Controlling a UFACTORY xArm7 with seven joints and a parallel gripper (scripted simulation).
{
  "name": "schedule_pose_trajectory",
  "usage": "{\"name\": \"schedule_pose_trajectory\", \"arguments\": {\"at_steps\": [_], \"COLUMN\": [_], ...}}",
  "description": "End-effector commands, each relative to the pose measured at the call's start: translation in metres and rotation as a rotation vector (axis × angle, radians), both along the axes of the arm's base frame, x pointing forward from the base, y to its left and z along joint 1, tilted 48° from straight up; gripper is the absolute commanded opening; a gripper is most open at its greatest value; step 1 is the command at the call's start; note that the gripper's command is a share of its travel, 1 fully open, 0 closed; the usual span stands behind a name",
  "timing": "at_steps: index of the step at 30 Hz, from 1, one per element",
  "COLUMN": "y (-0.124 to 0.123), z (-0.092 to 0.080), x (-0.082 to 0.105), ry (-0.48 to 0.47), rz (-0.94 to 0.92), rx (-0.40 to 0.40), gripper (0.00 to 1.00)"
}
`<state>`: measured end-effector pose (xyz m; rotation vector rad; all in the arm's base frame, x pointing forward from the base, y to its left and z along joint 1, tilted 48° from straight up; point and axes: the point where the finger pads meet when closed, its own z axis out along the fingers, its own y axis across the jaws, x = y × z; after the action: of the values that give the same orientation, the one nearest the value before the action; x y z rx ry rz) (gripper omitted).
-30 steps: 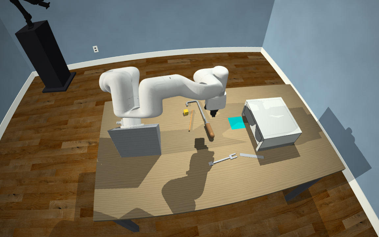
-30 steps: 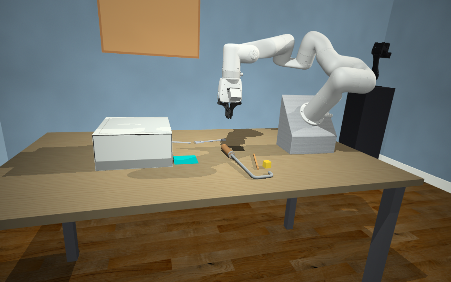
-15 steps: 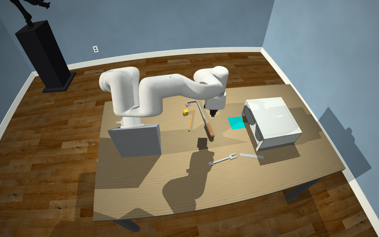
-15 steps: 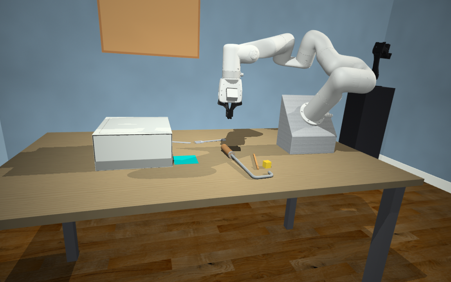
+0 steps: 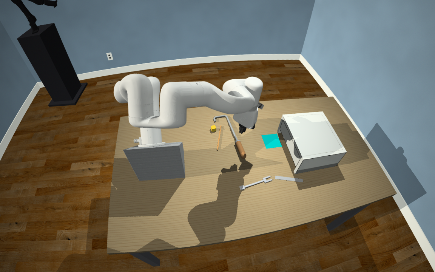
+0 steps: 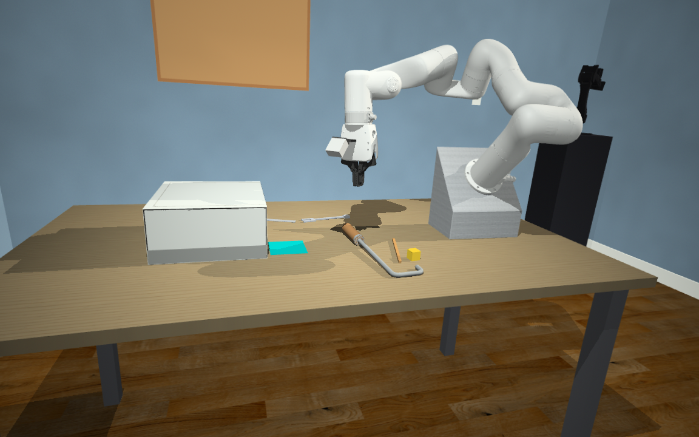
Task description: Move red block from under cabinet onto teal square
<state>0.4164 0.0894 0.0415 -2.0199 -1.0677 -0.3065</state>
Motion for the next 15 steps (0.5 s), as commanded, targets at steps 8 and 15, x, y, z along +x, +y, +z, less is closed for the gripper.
{"name": "schedule_pose_trajectory", "arguments": {"at_steps": [8,15], "y": [-0.0001,-0.0034], "z": [0.0007,-0.0005], "x": [0.0007,0.0037], "ry": [0.489,0.727], "rz": [-0.413,-0.617], "rx": [-0.091,-0.129], "gripper": [0.0,0.0]}}
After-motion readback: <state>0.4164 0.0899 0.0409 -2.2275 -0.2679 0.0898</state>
